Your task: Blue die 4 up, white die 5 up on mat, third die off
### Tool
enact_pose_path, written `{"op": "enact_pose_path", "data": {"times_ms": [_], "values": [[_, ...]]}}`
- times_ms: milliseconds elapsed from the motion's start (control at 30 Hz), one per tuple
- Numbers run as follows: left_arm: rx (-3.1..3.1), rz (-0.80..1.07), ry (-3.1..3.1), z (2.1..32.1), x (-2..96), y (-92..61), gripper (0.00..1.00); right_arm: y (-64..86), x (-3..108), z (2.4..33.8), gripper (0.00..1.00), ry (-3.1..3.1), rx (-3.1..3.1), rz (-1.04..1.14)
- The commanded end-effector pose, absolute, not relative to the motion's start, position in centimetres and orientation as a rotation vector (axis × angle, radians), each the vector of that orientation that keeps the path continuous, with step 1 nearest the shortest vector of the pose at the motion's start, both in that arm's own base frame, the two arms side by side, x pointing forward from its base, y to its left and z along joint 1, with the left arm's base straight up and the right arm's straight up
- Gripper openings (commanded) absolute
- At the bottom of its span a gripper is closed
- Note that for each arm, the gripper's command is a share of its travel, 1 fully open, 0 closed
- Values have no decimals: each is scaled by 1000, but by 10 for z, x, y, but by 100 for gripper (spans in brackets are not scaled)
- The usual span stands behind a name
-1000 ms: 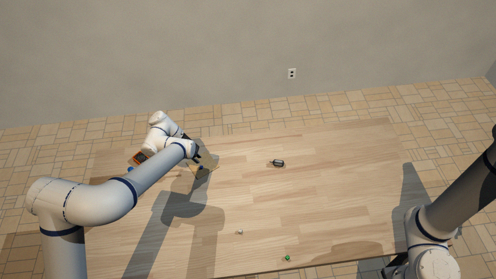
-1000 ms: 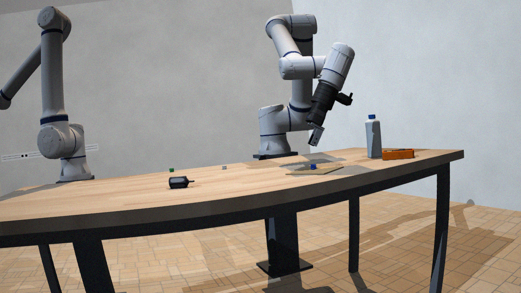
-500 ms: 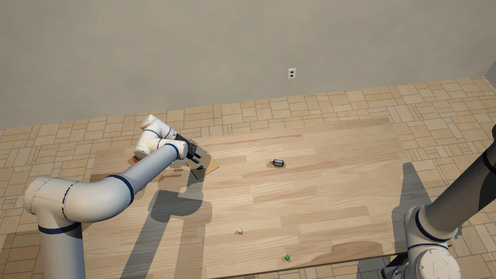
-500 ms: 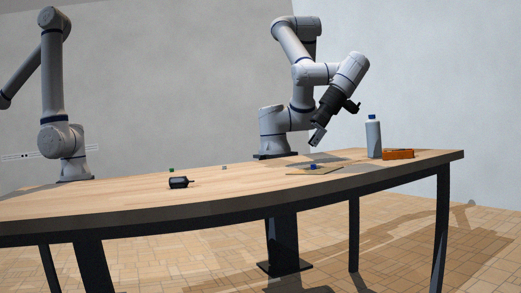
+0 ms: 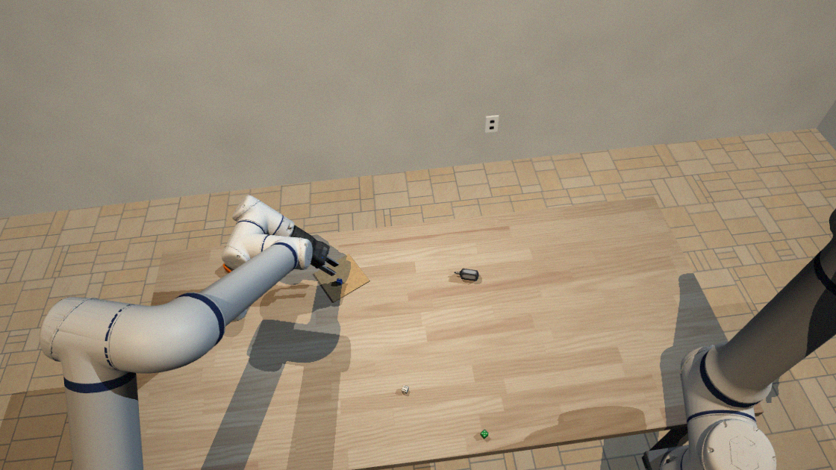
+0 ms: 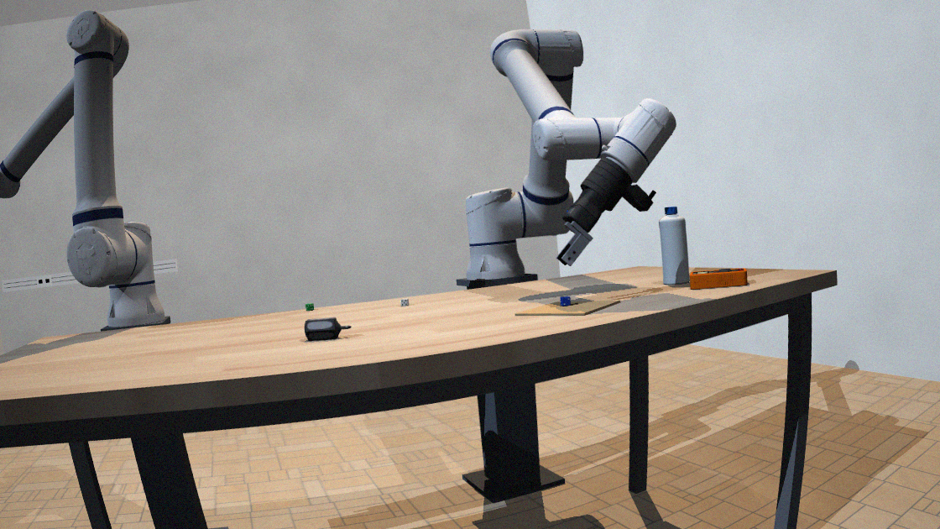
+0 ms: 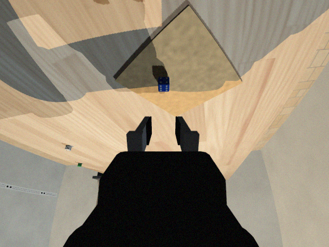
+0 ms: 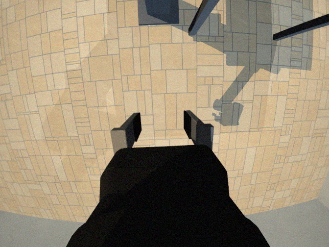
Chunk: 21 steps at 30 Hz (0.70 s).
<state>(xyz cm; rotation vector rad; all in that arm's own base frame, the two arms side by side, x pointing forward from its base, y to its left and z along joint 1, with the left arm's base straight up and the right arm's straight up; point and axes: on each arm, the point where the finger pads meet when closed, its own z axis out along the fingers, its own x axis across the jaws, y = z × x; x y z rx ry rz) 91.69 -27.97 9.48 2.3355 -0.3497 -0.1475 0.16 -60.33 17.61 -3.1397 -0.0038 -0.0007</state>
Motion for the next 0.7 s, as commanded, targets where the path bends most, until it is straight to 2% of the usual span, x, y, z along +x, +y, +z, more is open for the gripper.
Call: {"op": "enact_pose_path", "data": {"times_ms": [0,667], "values": [[2335,-145,-351,96,917,-280,64,-604,1,177,100,-4,-3141,0],[2335,-145,-351,87,917,-280,64,-604,1,177,100,-4,-3141,0]]}}
